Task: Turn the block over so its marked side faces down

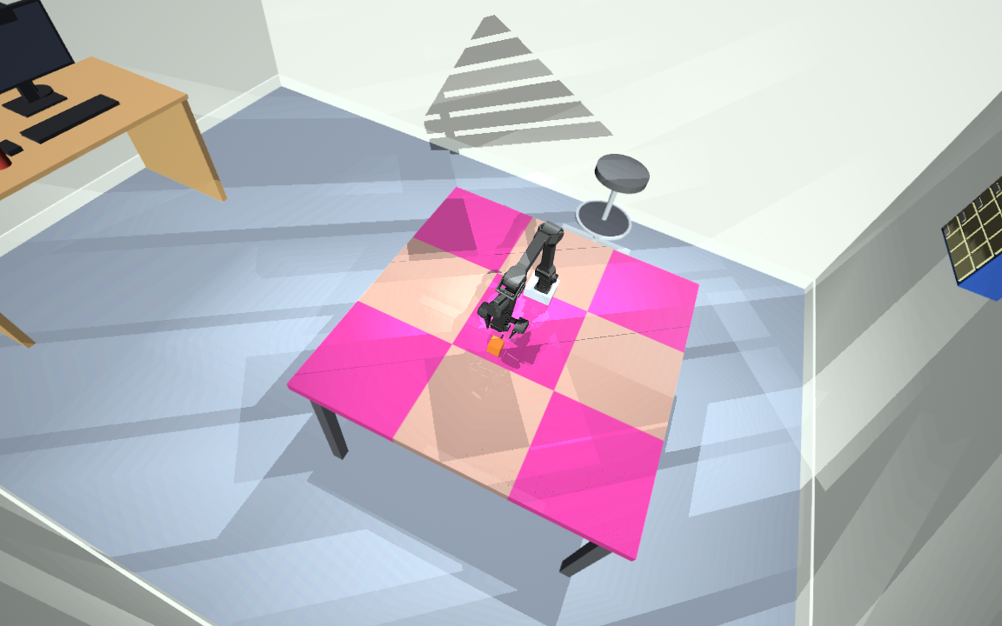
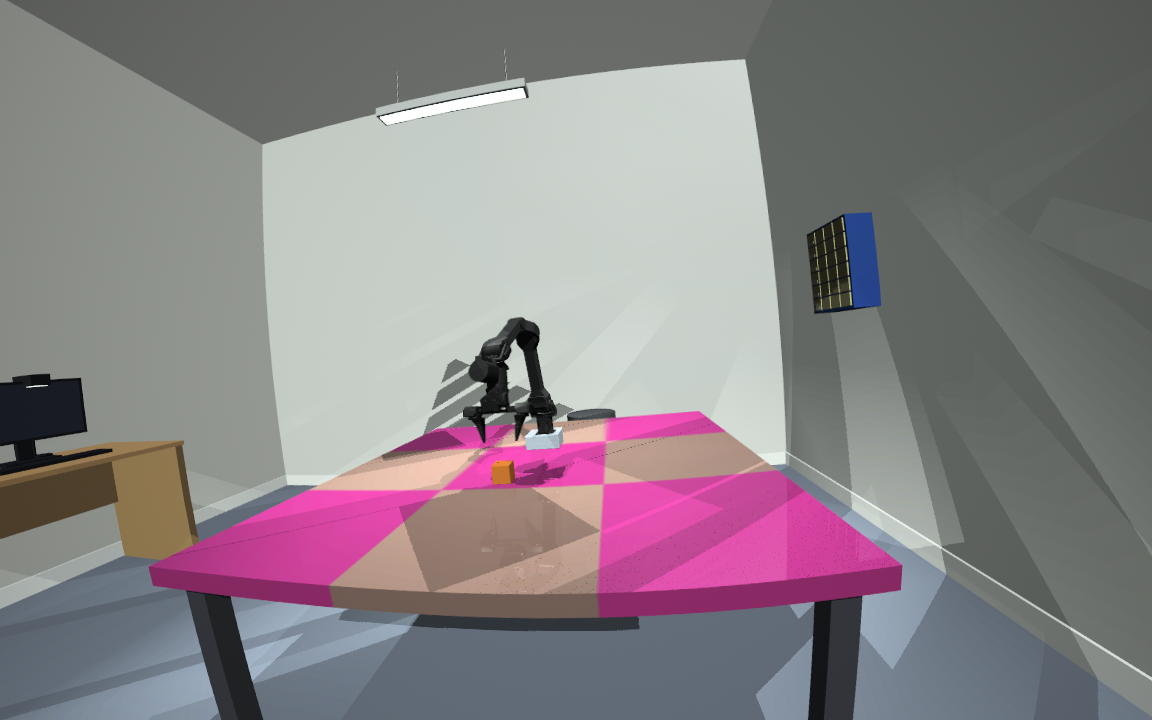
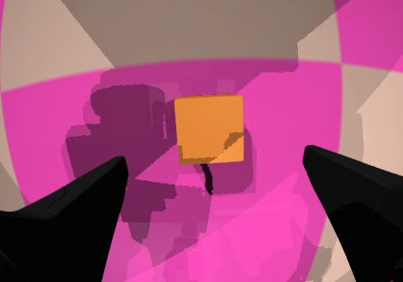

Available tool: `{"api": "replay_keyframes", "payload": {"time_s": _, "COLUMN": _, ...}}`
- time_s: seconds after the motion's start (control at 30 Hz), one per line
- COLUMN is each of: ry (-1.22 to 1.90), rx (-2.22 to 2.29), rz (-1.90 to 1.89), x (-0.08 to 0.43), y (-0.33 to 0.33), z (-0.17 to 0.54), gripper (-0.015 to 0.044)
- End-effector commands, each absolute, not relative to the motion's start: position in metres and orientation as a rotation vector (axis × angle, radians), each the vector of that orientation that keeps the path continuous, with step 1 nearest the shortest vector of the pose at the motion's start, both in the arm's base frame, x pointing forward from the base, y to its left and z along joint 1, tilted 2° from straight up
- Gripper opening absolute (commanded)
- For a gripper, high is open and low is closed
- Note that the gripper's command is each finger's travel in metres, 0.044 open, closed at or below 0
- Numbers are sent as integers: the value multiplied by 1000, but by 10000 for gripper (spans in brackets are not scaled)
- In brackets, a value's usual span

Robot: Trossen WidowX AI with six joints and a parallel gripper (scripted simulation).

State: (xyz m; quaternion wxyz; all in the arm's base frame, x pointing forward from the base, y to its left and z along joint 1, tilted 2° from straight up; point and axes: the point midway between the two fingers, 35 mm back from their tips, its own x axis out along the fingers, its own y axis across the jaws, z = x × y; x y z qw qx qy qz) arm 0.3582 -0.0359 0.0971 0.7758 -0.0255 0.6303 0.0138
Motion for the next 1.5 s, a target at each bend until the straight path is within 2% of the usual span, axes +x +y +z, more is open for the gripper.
{"api": "replay_keyframes", "payload": {"time_s": 0.0, "ry": 1538, "rx": -72, "rz": 22, "x": 366, "y": -35, "z": 103, "gripper": 440}}
{"api": "replay_keyframes", "payload": {"time_s": 0.3, "ry": 1559, "rx": -75, "rz": 22, "x": 365, "y": -34, "z": 104, "gripper": 440}}
{"api": "replay_keyframes", "payload": {"time_s": 0.47, "ry": 1559, "rx": -75, "rz": 22, "x": 366, "y": -35, "z": 71, "gripper": 440}}
{"api": "replay_keyframes", "payload": {"time_s": 1.47, "ry": 1559, "rx": -74, "rz": 22, "x": 367, "y": -37, "z": 29, "gripper": 440}}
